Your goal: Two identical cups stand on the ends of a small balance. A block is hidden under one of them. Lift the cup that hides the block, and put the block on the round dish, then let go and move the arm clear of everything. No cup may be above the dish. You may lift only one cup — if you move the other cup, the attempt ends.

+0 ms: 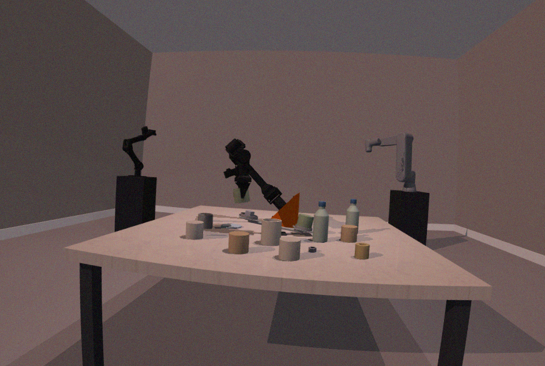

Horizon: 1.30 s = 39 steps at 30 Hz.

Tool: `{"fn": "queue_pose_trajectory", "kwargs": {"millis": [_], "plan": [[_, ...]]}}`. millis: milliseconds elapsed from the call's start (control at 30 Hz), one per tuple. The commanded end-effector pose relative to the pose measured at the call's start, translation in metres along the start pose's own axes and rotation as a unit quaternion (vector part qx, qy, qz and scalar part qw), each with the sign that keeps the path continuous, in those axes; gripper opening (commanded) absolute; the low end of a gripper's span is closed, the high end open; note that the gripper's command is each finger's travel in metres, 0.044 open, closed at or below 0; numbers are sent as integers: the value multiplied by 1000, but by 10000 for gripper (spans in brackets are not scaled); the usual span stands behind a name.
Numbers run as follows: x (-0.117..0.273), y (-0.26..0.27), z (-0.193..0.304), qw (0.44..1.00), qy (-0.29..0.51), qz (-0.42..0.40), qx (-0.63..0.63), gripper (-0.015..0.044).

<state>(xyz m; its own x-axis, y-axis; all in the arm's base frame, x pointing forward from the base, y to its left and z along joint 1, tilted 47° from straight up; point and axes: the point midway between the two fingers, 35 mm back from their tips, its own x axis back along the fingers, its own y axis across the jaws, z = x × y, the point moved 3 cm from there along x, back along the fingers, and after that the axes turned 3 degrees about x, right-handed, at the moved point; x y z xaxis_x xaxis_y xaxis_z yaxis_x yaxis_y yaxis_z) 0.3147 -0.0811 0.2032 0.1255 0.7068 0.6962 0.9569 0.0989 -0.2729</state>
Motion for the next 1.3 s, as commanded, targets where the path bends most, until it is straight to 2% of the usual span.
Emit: {"fn": "queue_pose_trajectory", "kwargs": {"millis": [0,633,1267], "plan": [[-5,-12,-7,1000,5,-1,-1,0],[-31,-85,-39,1000,17,1,-19,0],[-53,-158,-45,999,12,8,-36,0]]}}
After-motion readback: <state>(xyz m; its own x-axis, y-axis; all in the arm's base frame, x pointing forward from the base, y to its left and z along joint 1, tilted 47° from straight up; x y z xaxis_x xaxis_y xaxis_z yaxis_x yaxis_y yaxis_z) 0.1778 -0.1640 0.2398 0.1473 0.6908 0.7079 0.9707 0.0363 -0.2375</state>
